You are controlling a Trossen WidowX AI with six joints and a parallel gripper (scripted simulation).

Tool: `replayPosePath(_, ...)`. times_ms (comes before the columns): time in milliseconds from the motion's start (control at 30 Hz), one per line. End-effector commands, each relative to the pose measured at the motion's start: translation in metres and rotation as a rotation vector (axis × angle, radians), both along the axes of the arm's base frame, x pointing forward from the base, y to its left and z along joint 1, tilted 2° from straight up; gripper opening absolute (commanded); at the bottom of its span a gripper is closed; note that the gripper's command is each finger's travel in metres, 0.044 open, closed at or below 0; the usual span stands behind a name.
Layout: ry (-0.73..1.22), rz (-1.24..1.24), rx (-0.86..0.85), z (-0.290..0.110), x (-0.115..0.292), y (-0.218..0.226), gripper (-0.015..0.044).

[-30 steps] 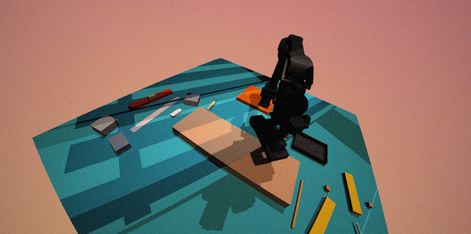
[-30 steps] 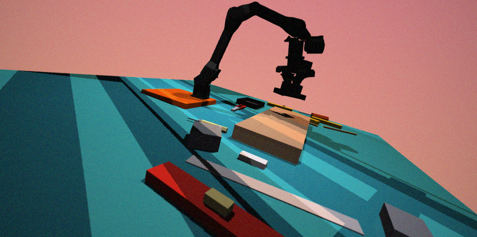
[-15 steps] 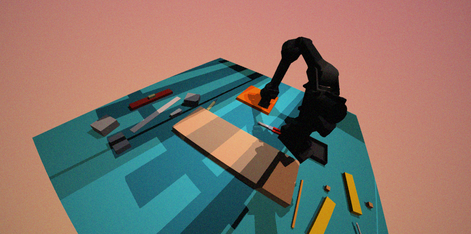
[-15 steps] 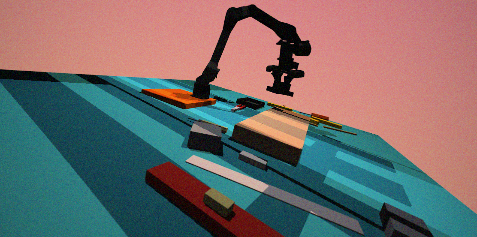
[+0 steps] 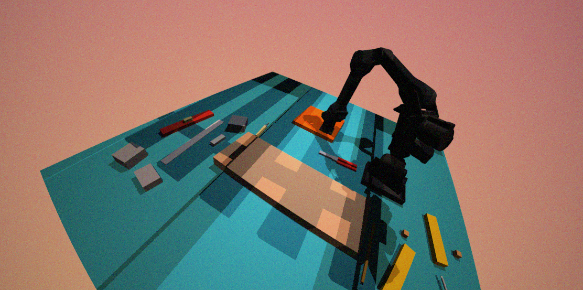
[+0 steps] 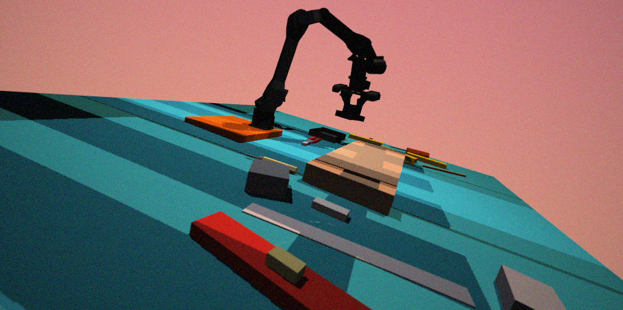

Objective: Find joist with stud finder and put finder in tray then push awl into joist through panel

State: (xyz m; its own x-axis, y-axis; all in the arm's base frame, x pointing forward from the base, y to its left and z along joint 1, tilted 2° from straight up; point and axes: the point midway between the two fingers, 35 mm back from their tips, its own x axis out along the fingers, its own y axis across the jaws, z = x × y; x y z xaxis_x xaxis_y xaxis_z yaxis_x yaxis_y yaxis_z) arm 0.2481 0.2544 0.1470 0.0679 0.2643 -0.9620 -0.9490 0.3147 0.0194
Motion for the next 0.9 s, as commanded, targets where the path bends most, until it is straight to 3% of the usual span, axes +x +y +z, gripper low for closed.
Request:
replayPosePath(0, -0.009, 0.067, 0.020, 0.004, -0.021, 0.016, 0.0000)
replayPosePath(367, -0.004, 0.246, 0.024, 0.000, -0.079, 0.045, 0.0000)
replayPosePath(867, -0.004, 0.249, 0.025, -0.017, -0.079, 0.047, 0.0000)
